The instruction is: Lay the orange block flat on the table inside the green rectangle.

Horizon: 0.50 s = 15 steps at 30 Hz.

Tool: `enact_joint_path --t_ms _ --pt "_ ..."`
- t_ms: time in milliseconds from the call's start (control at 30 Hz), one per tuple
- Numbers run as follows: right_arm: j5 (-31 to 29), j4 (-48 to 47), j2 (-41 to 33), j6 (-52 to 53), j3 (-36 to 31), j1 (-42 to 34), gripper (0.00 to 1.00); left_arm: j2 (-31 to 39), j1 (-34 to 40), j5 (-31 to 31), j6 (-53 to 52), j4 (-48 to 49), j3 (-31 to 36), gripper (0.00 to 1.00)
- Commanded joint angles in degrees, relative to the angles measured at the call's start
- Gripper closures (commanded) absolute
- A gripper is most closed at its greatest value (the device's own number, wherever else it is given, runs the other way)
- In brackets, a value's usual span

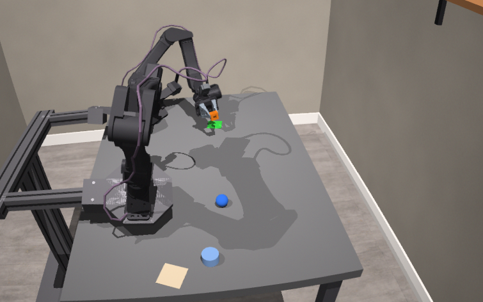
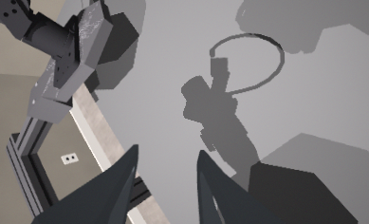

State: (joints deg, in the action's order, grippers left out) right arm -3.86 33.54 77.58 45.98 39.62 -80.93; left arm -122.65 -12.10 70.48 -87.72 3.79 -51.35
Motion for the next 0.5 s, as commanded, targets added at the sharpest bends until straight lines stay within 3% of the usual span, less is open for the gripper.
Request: enact_joint_path --t_ms 0,100,133,467 --pt "-10.9 8.3 -4.1 5.4 -1.6 -5.6 0.54 -1.2 -1.0 1.5 -8.5 -12.1 -3.3 0.73" --pt "-12.8 9.7 -5.1 6.4 -1.9 -7.5 0.54 -1.4 -1.5 1.5 -9.8 -14.4 -4.1 0.73" --pt "-15.9 12.5 -6.4 9.2 -1.5 -10.6 0.54 -1.7 -1.8 1.3 -12.4 -19.9 -5.5 0.73" --pt "-38.6 26.6 -19.5 17.7 -5.6 -29.7 0.54 -5.3 -7.2 -0.4 -23.5 -42.3 -14.8 0.73"
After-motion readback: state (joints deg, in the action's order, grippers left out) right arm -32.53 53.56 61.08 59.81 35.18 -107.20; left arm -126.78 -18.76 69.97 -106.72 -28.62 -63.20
